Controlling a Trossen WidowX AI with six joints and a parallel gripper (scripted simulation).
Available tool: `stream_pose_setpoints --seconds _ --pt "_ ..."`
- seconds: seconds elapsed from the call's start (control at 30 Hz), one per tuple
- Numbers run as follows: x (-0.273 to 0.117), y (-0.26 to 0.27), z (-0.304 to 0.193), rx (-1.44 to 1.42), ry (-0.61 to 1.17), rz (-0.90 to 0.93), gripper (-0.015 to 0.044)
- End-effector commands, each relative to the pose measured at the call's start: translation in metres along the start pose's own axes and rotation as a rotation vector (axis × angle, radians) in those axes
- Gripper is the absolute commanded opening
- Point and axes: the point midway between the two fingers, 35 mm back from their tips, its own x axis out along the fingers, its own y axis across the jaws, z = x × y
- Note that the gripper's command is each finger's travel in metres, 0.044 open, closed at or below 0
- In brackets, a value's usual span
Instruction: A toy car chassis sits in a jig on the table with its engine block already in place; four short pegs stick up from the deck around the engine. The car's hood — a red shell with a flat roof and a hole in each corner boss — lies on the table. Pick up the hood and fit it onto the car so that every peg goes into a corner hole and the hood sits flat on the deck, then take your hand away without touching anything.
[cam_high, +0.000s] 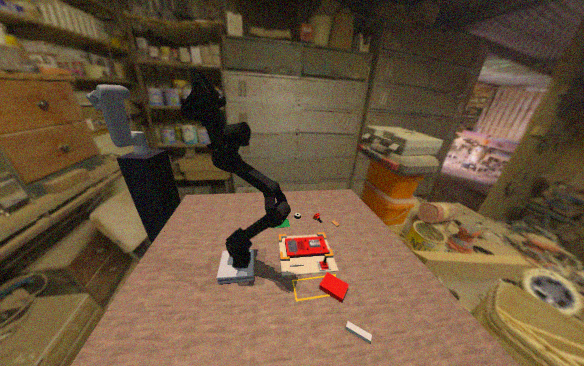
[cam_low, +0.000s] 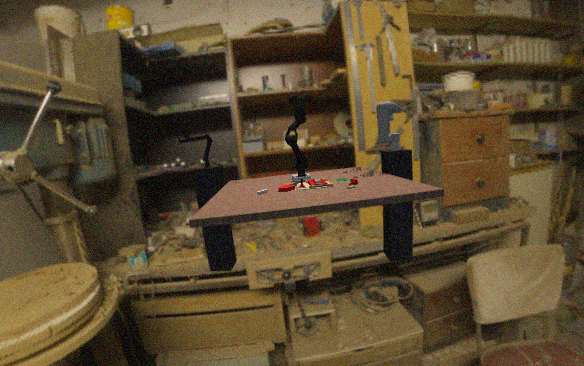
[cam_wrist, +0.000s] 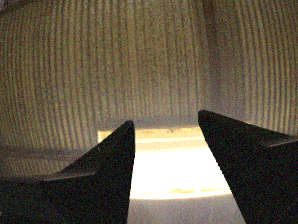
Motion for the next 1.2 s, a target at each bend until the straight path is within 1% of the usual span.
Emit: stream_pose_setpoints --seconds 0.0,0.23,0.27,0.63,0.9,1.17 --pt "0.0 0.0 0.0 0.0 -0.001 0.001 0.0246" --pt "0.002 0.025 0.022 -0.005 -0.075 0.07 0.043" --pt "0.003 0.031 0.026 -0.006 -0.089 0.086 0.044" --pt "-0.006 0.089 0.047 0.016 -0.163 0.259 0.044" --pt "-0.02 0.148 0.056 0.048 -0.208 0.446 0.044" --pt "-0.045 0.209 0.049 0.08 -0.198 0.654 0.044"
